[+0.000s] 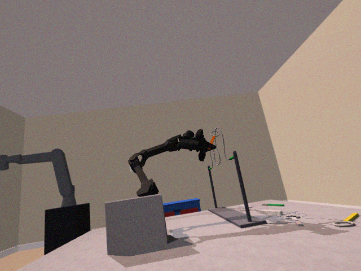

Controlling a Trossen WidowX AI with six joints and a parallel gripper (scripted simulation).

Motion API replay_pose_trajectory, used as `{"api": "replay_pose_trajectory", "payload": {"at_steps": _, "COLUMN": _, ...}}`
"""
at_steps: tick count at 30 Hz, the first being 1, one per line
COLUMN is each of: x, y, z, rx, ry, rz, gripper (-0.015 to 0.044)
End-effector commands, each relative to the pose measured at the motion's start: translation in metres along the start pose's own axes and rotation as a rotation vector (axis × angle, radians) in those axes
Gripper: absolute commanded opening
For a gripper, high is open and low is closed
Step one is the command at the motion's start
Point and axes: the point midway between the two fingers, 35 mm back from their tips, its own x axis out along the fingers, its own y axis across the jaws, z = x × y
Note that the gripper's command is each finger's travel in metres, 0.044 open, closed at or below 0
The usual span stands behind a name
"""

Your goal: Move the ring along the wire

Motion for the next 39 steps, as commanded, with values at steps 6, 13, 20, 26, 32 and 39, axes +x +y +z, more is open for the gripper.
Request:
{"api": "replay_pose_trajectory", "payload": {"at_steps": 6, "x": -0.001, "y": 0.003, "z": 0.003, "rx": 0.109, "ry": 0.010, "rz": 0.061, "gripper": -0.0150}}
{"api": "replay_pose_trajectory", "payload": {"at_steps": 13, "x": -0.002, "y": 0.006, "z": 0.003, "rx": 0.185, "ry": 0.020, "rz": 0.104, "gripper": -0.0150}}
{"api": "replay_pose_trajectory", "payload": {"at_steps": 20, "x": -0.002, "y": 0.008, "z": 0.004, "rx": 0.260, "ry": 0.029, "rz": 0.147, "gripper": -0.0150}}
{"api": "replay_pose_trajectory", "payload": {"at_steps": 26, "x": -0.003, "y": 0.010, "z": 0.004, "rx": 0.325, "ry": 0.038, "rz": 0.184, "gripper": -0.0150}}
{"api": "replay_pose_trajectory", "payload": {"at_steps": 32, "x": -0.003, "y": 0.012, "z": 0.005, "rx": 0.389, "ry": 0.046, "rz": 0.221, "gripper": -0.0150}}
{"api": "replay_pose_trajectory", "payload": {"at_steps": 39, "x": -0.004, "y": 0.014, "z": 0.006, "rx": 0.465, "ry": 0.055, "rz": 0.263, "gripper": -0.0150}}
